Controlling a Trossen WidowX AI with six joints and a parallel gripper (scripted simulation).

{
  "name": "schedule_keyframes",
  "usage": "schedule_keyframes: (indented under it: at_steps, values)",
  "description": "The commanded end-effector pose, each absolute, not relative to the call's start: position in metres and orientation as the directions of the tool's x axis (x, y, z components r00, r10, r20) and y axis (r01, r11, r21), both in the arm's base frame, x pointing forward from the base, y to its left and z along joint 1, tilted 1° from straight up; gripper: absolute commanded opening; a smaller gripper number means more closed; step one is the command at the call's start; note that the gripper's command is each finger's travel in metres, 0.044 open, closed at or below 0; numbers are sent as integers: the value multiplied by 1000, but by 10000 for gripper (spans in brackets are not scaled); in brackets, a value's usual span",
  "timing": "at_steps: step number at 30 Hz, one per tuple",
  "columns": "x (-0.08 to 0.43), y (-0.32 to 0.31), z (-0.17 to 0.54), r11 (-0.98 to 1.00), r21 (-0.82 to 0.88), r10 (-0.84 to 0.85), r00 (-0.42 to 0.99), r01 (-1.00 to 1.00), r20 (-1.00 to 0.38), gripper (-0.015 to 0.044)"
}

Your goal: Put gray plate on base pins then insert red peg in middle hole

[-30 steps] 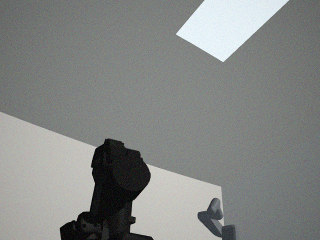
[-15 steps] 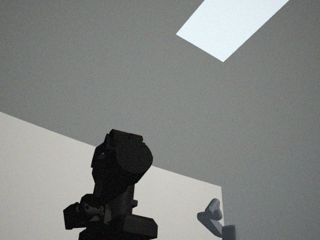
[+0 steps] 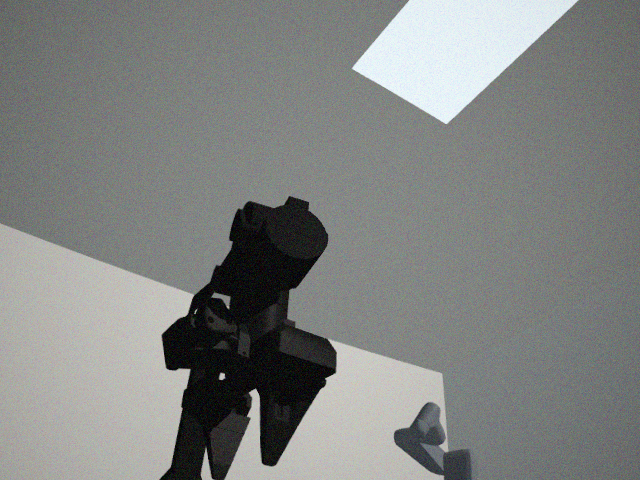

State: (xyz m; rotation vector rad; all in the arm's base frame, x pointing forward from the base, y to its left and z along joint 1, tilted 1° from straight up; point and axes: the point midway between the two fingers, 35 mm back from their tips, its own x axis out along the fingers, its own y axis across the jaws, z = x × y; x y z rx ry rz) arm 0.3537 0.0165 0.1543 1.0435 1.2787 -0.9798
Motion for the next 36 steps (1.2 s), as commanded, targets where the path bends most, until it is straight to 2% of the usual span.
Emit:
schedule_keyframes:
  at_steps: [1, 6, 11, 36]
  values:
    - [324, 74, 158, 369, 57, 15, 55, 928, -998, 440]
    - [268, 133, 155, 510, 53, 21, 50, 859, -999, 440]
    - [212, 163, 148, 625, 51, 25, 45, 779, -999, 440]
    - [208, 167, 104, 629, 51, 25, 45, 776, -999, 440]
